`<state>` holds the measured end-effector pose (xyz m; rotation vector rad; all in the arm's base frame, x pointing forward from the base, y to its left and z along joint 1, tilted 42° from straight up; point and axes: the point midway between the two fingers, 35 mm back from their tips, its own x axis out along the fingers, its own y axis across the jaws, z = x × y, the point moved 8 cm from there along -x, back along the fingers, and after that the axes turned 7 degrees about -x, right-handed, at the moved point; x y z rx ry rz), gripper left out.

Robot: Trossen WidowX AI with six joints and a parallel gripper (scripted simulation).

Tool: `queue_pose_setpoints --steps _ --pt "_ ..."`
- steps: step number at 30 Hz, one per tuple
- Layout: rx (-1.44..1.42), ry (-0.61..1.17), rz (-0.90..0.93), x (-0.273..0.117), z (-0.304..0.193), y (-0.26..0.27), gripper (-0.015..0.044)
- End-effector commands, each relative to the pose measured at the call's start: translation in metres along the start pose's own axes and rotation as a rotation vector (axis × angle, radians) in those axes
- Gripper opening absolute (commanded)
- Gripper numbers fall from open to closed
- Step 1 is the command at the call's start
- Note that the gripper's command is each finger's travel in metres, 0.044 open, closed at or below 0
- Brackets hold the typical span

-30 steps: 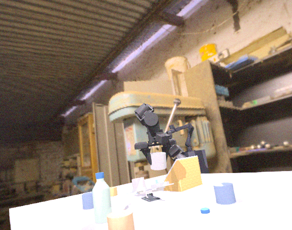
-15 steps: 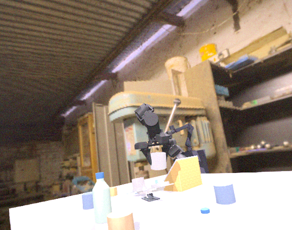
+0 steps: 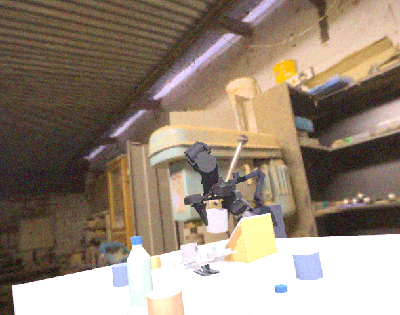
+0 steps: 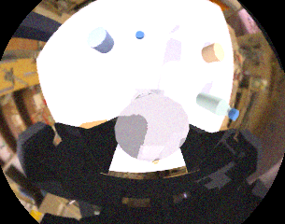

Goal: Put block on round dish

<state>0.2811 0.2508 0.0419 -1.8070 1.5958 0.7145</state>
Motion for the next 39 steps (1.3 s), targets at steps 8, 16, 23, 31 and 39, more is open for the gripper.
queue_pose_setpoints --steps 8,16,23,31,39 --pt "-0.003 -0.001 -0.003 0.0 0.002 0.001 0.0" --pt "-0.001 -0.009 -0.005 0.023 0.039 0.028 0.0" --pt "0.001 -0.015 -0.007 0.047 0.068 0.057 0.0" --pt "0.004 -0.019 -0.009 0.076 0.095 0.093 0.0" --pt "0.005 -0.019 -0.009 0.092 0.104 0.108 0.0"
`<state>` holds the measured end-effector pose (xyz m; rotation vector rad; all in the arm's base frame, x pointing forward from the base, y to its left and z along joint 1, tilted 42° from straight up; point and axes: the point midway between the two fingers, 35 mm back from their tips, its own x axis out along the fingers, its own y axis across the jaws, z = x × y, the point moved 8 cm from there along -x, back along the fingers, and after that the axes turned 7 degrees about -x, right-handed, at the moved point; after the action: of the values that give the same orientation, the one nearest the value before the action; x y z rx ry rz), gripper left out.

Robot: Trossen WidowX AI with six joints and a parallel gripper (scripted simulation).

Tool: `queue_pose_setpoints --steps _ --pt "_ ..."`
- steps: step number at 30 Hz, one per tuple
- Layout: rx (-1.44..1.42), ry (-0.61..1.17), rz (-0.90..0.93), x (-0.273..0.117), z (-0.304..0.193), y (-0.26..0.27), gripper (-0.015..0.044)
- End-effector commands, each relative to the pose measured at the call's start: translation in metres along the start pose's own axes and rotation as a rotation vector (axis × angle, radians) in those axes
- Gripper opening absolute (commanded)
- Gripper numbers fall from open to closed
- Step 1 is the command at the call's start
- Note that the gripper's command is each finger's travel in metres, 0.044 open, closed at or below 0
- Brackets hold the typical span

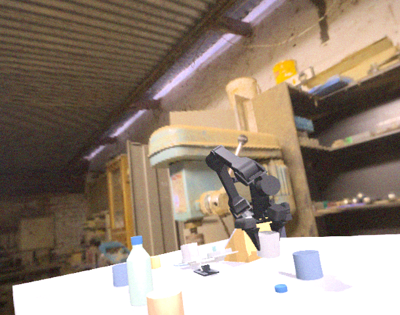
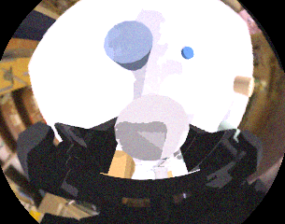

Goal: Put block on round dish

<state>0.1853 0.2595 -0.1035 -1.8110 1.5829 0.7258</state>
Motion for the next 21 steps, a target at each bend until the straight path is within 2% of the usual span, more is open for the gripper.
queue_pose_setpoints --steps 1,9,21 --pt "0.013 -0.01 -0.003 0.004 0.002 0.0 0.0" --pt "0.013 -0.009 -0.004 0.038 0.002 0.0 0.0" --pt "0.013 -0.008 -0.004 0.051 0.002 0.0 0.0"
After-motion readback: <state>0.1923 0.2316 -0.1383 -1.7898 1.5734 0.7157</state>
